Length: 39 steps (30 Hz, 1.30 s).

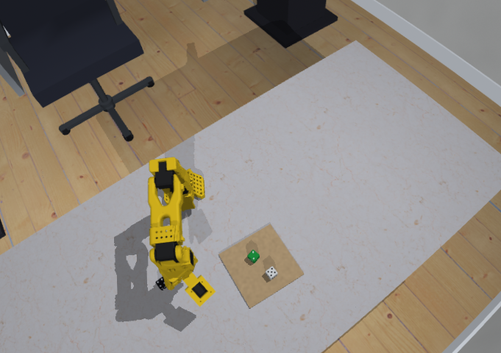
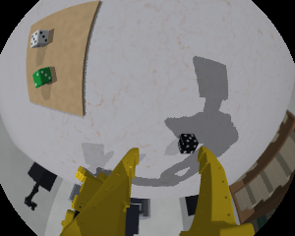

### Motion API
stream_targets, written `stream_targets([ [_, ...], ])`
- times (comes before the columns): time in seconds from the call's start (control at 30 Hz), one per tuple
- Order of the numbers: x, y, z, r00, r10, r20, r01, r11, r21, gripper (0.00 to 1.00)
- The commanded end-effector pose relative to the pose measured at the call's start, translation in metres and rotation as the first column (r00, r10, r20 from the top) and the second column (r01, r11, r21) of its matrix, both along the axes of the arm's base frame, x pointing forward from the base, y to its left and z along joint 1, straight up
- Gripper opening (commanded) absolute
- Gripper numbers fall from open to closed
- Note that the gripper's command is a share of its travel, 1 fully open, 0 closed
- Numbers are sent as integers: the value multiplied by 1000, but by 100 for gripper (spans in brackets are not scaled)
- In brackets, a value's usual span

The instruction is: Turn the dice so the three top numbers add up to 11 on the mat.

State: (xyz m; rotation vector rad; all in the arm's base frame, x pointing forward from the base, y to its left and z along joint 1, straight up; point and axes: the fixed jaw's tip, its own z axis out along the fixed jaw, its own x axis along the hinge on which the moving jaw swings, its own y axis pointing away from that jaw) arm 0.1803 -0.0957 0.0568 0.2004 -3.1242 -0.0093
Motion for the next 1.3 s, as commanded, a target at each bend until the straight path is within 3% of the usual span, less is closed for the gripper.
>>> stream_targets([
  [0.0, -2, -18, 11, 998, -11, 68, 14, 999, -42, 28],
  [0.33, -24, -45, 8, 996, -57, 63, 60, 997, -49, 28],
  [1.27, -28, -48, 7, 997, -58, 59, 61, 997, -47, 28],
])
